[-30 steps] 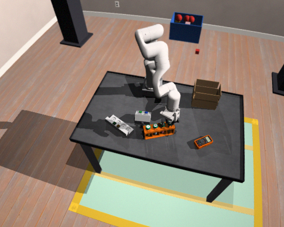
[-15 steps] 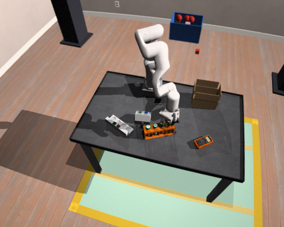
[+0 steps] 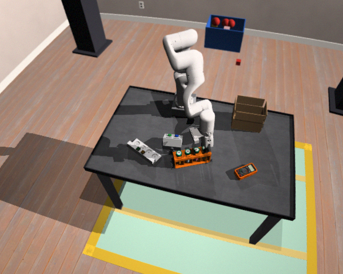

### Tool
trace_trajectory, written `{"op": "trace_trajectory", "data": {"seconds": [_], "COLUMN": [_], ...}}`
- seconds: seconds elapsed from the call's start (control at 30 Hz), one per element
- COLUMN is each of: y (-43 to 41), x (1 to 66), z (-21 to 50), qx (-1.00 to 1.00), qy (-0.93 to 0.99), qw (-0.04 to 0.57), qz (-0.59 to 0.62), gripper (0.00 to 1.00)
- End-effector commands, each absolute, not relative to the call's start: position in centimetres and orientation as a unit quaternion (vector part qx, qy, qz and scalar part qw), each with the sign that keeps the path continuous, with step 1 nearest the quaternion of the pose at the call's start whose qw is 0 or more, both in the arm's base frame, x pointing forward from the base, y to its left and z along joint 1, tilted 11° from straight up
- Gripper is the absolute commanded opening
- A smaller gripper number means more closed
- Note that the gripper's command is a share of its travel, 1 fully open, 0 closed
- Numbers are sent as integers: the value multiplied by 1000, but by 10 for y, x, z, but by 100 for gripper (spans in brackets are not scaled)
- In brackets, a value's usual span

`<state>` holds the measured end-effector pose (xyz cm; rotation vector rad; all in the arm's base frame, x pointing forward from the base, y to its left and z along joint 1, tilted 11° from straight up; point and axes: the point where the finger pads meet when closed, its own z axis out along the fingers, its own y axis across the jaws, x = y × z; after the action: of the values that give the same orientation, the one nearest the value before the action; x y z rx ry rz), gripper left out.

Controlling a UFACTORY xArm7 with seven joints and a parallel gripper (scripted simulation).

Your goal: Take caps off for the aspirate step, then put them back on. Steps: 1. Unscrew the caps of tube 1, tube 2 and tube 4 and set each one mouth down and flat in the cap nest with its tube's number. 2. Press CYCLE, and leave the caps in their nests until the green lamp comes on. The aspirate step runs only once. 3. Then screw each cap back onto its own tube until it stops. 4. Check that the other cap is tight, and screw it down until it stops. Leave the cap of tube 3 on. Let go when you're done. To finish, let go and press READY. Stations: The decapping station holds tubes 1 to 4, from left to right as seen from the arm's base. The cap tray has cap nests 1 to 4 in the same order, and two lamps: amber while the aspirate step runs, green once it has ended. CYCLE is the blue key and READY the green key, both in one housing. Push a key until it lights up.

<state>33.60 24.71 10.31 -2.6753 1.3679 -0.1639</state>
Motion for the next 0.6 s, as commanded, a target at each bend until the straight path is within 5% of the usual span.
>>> {"op": "trace_trajectory", "data": {"seconds": [0.0, 0.37, 0.4, 0.57], "y": [248, 248, 248, 248], "x": [337, 337, 337, 337], "z": [104, 104, 104, 104], "qx": [-815, -800, -800, -800], "qy": [572, 593, 593, 593], "qw": [67, 68, 68, 68], "qz": [-65, -65, -65, -65], "gripper": [46, 46, 0, 0]}}
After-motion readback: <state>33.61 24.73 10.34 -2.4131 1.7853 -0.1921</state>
